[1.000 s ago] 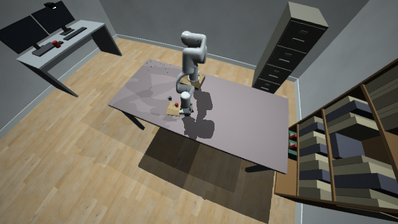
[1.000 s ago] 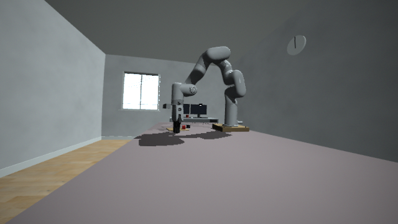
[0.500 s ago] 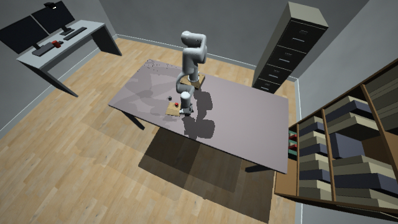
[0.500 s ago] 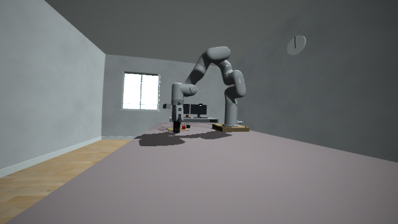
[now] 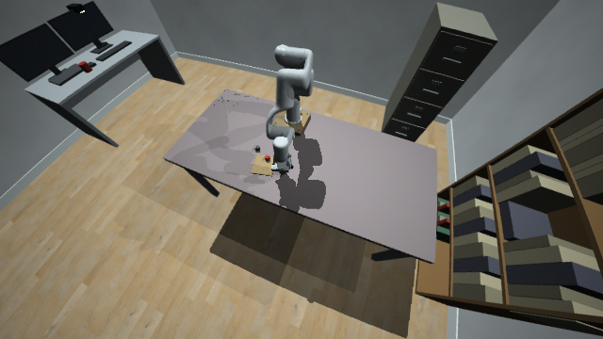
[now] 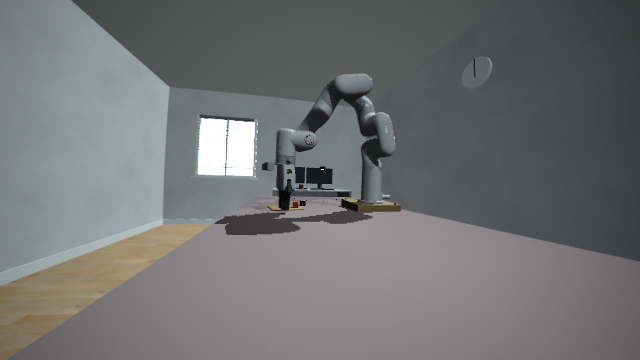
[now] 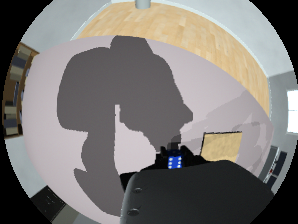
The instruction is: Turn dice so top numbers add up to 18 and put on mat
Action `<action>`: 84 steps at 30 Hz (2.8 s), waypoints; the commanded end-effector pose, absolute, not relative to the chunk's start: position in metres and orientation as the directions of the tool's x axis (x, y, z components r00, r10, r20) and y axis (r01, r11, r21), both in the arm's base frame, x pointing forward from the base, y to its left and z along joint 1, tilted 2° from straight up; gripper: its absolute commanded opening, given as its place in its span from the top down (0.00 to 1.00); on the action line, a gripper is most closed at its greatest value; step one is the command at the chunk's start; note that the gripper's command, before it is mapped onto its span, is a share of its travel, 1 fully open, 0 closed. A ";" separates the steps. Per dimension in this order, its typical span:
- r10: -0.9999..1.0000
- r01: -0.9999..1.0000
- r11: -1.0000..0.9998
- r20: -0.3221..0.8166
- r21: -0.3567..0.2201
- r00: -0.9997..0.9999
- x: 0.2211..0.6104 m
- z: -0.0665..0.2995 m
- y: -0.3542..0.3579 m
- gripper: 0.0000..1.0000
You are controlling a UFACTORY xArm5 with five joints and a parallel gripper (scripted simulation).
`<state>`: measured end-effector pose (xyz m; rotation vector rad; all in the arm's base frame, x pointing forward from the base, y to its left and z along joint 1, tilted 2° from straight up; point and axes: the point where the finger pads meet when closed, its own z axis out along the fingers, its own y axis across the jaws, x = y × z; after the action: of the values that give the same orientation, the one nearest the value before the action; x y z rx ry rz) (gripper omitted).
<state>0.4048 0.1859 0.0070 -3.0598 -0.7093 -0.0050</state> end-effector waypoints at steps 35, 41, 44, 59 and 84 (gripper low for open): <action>0.135 0.135 -0.991 -0.002 0.000 0.991 0.422 0.092 0.054 0.79; 0.109 0.109 -0.994 -0.003 0.000 0.994 0.422 0.091 0.043 0.79; 0.109 0.109 -0.994 -0.003 0.000 0.994 0.422 0.091 0.043 0.79; 0.109 0.109 -0.994 -0.003 0.000 0.994 0.422 0.079 0.044 0.79; 0.109 0.109 -0.994 -0.003 0.000 0.994 0.421 -0.002 0.047 0.79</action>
<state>0.4192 0.0462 0.0061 -3.1373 -0.1711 0.0102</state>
